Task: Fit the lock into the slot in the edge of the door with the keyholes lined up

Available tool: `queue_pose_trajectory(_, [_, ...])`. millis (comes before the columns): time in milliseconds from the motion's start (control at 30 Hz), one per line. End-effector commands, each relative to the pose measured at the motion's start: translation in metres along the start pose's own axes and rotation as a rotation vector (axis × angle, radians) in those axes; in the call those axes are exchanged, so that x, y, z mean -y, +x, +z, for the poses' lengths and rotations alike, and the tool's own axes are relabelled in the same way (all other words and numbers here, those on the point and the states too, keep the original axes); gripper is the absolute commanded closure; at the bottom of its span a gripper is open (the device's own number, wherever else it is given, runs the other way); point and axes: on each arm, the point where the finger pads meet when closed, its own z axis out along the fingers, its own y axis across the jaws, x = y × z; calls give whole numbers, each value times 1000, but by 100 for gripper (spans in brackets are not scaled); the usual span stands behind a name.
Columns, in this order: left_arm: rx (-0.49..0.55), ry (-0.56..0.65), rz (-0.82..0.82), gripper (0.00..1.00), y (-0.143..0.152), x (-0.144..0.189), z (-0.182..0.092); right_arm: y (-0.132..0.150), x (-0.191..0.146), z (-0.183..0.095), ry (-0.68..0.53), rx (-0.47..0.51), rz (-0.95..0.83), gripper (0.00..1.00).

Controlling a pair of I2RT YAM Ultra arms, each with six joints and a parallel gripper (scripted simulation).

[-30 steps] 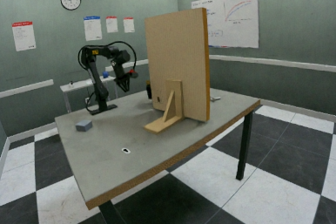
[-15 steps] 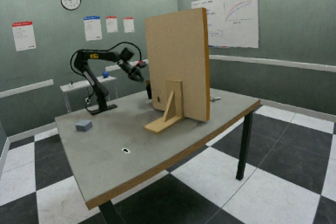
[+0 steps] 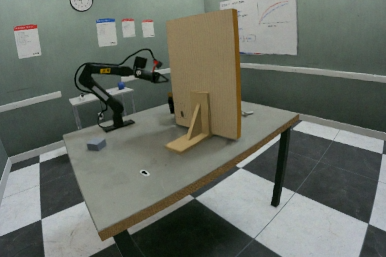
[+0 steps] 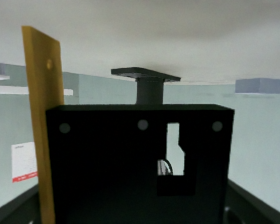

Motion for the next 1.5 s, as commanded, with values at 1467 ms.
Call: queue_pose_trajectory(1467, [-81, 13, 26, 24, 23, 4, -2, 0, -13, 19, 63, 183, 201, 71])
